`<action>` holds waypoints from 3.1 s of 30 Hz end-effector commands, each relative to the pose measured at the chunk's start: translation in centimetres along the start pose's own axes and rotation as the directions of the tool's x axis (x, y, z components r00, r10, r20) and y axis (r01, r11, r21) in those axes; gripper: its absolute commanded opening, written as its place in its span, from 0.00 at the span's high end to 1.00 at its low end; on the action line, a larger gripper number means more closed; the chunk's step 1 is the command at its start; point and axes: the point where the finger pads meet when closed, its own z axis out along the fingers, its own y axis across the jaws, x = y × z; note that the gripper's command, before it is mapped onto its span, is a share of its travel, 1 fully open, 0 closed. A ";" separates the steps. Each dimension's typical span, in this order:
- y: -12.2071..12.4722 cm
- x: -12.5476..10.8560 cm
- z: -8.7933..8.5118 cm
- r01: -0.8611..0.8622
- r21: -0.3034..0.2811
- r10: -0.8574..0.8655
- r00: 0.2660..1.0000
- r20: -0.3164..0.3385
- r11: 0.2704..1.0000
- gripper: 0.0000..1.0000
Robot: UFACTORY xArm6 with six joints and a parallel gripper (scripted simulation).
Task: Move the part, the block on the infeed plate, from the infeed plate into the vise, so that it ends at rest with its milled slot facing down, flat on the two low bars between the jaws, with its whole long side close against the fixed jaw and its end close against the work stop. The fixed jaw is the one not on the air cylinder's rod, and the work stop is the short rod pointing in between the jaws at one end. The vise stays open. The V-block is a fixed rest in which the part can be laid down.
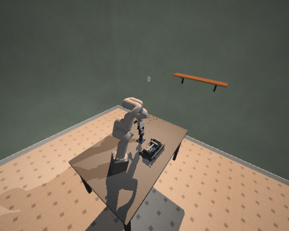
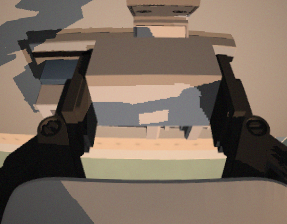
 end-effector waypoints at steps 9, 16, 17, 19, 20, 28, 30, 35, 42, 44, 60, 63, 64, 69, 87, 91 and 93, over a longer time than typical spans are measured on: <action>0.1 0.0 -0.1 0.000 -0.002 0.000 0.998 -0.069 1.000 1.00; 0.1 -0.1 -0.1 0.000 -0.003 0.000 0.994 -0.106 1.000 1.00; 0.1 -0.1 -0.1 0.000 -0.003 0.000 0.994 -0.110 1.000 1.00; 0.1 -0.1 -0.1 0.000 -0.002 0.000 0.993 -0.117 1.000 1.00; 0.1 -0.1 -0.1 0.000 -0.002 0.000 0.993 -0.120 1.000 1.00; 0.1 -0.1 -0.1 0.000 -0.002 0.000 0.991 -0.136 1.000 1.00; 0.1 -0.1 -0.1 0.000 -0.003 0.000 0.990 -0.140 1.000 1.00; 0.1 -0.1 -0.1 0.000 -0.003 0.000 0.989 -0.146 1.000 1.00; 0.1 -0.1 -0.1 0.000 -0.003 0.000 0.989 -0.149 1.000 1.00; 0.1 -0.1 -0.1 0.000 -0.003 0.000 0.989 -0.149 1.000 1.00; 0.1 -0.1 -0.1 0.000 -0.003 0.000 0.989 -0.150 1.000 1.00; 0.1 -0.1 -0.1 0.000 -0.003 0.000 0.989 -0.150 1.000 1.00; 0.1 -0.1 -0.1 0.000 -0.003 0.000 0.989 -0.150 1.000 1.00; 0.1 -0.2 -0.3 0.000 -0.003 0.000 0.989 -0.150 1.000 1.00; 0.1 -0.4 -2.0 0.000 -0.003 0.000 0.989 -0.150 1.000 1.00; 0.1 -0.5 -2.3 0.000 -0.003 0.000 0.989 -0.150 1.000 1.00; 0.1 -0.5 -2.6 0.000 -0.003 0.000 0.989 -0.150 1.000 1.00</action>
